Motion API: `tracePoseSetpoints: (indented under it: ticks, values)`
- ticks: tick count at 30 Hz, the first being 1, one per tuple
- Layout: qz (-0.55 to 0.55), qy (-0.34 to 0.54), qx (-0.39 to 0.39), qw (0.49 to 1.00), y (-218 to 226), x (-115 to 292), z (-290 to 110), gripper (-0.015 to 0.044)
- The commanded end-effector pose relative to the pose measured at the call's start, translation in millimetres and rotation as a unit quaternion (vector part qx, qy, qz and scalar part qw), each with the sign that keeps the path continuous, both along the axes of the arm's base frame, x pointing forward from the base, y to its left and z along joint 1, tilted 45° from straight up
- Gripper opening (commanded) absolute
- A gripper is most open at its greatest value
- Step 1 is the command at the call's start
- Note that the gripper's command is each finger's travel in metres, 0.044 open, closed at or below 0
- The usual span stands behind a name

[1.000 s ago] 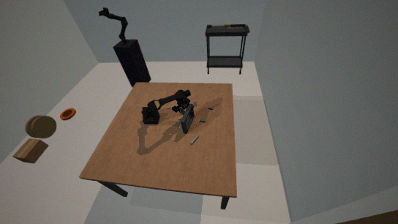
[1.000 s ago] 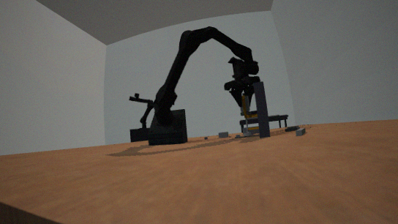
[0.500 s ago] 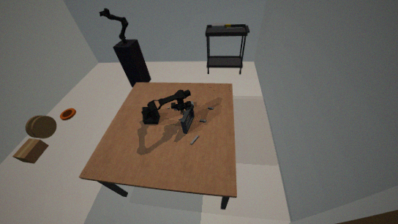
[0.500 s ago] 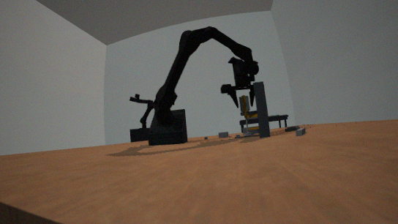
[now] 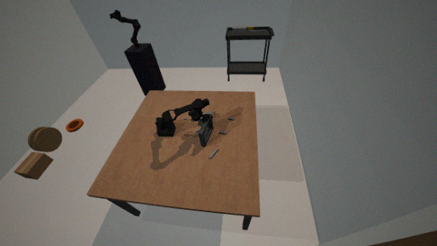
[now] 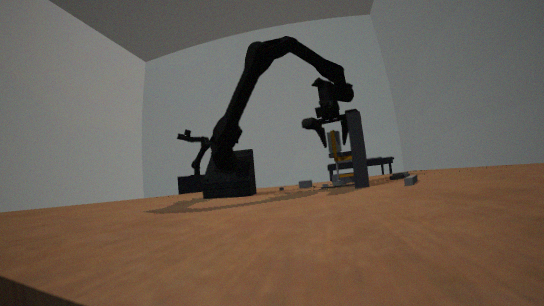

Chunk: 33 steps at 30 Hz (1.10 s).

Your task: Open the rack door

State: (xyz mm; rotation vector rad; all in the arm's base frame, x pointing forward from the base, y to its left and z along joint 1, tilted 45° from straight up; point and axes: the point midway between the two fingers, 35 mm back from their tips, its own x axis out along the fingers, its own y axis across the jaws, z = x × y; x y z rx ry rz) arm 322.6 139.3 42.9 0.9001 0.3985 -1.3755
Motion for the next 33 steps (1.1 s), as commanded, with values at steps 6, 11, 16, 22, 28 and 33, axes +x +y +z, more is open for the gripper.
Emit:
tracePoseSetpoints:
  ticks: [6, 11, 16, 22, 28, 33]
  values:
    - [-0.007, -0.006, 0.001, 1.0, -0.4, -0.2, 0.7, 0.0113]
    - [-0.007, -0.006, 0.001, 1.0, -0.4, -0.2, 0.7, 0.0079]
    - [-0.007, -0.006, 0.001, 1.0, -0.4, -0.2, 0.7, 0.0046]
    - [-0.007, -0.006, 0.001, 1.0, -0.4, -0.2, 0.7, 0.0025]
    - [0.029, 0.026, -0.009, 0.999, -1.7, -4.1, 0.9, 0.0025]
    - [0.069, 0.064, -0.02, 0.995, -3.4, -8.8, 1.2, 0.0025]
